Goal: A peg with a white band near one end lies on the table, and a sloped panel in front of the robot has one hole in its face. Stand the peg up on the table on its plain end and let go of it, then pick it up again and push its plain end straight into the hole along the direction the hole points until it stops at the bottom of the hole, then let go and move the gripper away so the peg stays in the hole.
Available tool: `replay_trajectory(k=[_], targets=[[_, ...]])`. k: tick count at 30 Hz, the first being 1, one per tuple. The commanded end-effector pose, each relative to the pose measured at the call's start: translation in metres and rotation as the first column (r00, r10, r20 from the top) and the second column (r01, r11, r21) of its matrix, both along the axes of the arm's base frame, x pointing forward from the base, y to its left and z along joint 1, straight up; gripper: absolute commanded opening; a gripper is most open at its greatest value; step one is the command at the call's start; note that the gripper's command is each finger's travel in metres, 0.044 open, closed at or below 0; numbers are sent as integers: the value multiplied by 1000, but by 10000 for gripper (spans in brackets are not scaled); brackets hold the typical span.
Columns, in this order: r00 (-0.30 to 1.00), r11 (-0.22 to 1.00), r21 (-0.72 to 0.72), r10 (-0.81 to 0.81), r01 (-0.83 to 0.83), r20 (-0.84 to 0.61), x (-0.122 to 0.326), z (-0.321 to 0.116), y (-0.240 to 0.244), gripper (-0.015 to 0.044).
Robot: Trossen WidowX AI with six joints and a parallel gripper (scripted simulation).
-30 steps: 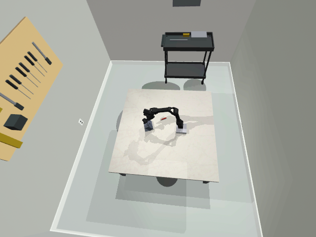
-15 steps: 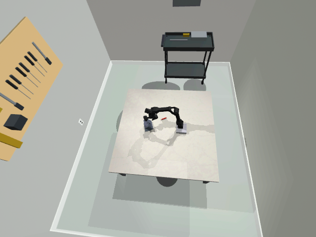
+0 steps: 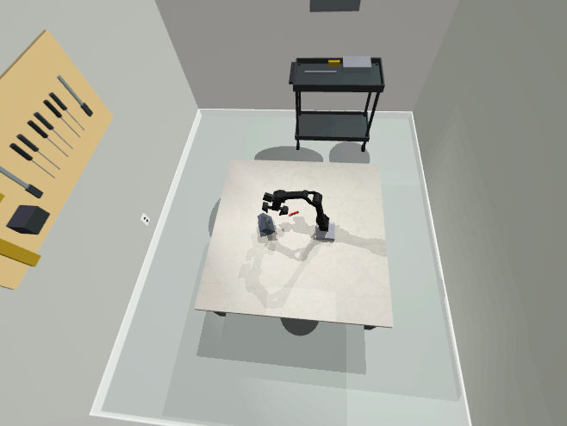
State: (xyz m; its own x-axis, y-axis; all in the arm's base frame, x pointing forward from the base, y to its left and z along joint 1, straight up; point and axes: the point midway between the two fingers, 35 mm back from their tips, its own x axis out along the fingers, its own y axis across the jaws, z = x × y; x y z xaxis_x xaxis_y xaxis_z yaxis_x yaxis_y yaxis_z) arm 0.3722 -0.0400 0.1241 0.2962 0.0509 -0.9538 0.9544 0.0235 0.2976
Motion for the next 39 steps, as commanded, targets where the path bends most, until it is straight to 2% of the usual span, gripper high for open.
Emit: replay_trajectory(k=[1,11,23,32,39], targets=[[992,993,5,-117,117,-48,-10,-6,-9,440],[891,904,-10,-423,427,-164,-39,-20,-30,440],[636,674,-99,-728,732,-256,-76,-33,-51,440],[385,442,-194,-882,876,-271,-104,-39,-64,440],[366,423,-201,-891,883,-270,-106,-41,-65,440]])
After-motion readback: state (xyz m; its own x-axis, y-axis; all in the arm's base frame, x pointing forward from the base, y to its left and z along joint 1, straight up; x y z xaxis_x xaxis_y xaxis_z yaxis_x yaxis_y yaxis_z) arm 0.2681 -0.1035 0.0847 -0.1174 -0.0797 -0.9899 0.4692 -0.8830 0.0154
